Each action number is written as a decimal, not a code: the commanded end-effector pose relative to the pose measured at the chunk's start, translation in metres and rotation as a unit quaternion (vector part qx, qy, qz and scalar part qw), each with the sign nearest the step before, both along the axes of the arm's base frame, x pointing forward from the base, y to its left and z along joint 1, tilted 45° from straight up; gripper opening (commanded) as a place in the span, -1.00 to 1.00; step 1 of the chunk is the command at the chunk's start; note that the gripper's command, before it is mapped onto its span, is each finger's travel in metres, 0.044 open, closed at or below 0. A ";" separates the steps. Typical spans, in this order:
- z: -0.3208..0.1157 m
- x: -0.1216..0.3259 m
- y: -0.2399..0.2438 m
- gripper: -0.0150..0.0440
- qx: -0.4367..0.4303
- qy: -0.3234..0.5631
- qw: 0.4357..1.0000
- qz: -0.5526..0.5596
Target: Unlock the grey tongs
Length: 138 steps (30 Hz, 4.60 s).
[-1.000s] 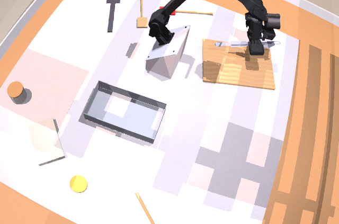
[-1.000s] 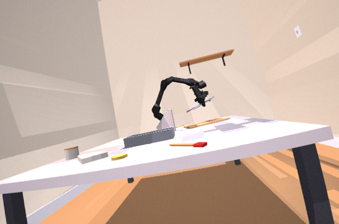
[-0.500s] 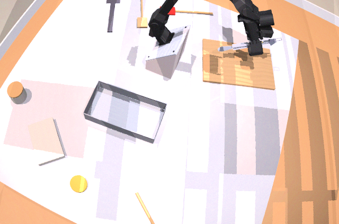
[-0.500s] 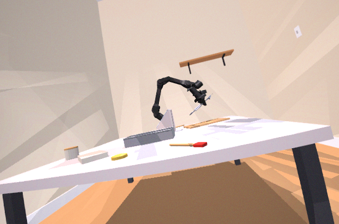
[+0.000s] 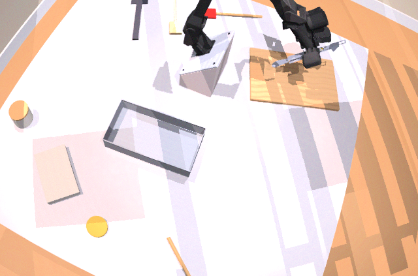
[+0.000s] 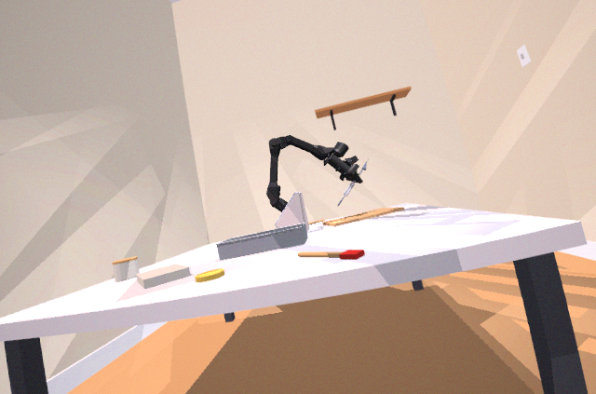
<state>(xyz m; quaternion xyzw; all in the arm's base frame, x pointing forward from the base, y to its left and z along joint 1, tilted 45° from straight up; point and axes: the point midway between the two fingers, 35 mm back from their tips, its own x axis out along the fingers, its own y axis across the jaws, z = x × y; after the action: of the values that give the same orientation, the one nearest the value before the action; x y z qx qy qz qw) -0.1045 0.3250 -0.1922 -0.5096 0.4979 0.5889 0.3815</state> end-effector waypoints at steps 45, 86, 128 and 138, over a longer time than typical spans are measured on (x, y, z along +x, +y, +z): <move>0.065 0.008 -0.008 -1.00 0.232 0.066 0.969 -0.055; 0.039 0.004 0.002 -1.00 0.160 0.046 0.985 -0.034; -0.008 -0.003 0.000 -1.00 -0.101 -0.019 0.994 0.023; -0.009 -0.004 -0.004 -1.00 -0.163 -0.031 0.986 0.036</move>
<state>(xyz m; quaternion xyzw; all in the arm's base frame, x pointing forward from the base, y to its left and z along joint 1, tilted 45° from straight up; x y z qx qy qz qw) -0.1074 0.3192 -0.2022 -0.5885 0.5530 0.5081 0.2995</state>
